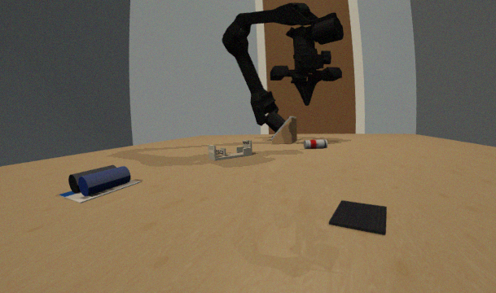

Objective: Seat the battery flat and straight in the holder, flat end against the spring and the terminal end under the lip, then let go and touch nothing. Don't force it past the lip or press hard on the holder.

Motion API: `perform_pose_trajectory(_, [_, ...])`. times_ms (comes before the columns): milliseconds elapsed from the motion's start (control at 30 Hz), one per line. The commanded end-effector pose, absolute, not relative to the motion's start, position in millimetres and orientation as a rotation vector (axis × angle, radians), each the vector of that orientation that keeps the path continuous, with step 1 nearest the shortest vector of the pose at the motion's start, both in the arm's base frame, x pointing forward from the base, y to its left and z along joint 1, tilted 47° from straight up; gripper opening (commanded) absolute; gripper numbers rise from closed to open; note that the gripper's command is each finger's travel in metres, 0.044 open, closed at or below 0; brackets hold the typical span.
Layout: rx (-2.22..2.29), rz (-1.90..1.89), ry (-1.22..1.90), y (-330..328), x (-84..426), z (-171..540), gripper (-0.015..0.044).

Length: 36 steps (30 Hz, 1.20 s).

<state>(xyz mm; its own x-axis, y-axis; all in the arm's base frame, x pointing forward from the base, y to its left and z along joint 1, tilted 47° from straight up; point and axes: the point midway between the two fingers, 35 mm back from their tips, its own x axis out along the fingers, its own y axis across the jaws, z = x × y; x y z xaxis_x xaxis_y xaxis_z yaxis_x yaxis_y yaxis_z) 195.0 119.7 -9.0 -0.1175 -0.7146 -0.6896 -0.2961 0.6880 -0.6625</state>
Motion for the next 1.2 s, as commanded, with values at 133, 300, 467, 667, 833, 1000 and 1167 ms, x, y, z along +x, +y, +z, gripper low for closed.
perform_pose_trajectory(133, [-1.049,-0.161,1.798,114,193,-22,0.0131])
perform_pose_trajectory(300, [-1.37,0.274,1.881,106,189,-40,0.0242])
perform_pose_trajectory(467, [-1.668,0.751,1.888,96,184,-57,0.0242])
perform_pose_trajectory(667, [-1.855,1.102,1.84,89,180,-68,0.0242])
perform_pose_trajectory(833, [-1.855,1.102,1.84,89,180,-68,0.0242])
perform_pose_trajectory(1000, [-1.855,1.102,1.84,89,180,-68,0.0242])
perform_pose_trajectory(1167, [-1.855,1.101,1.84,86,180,-72,0.0242])
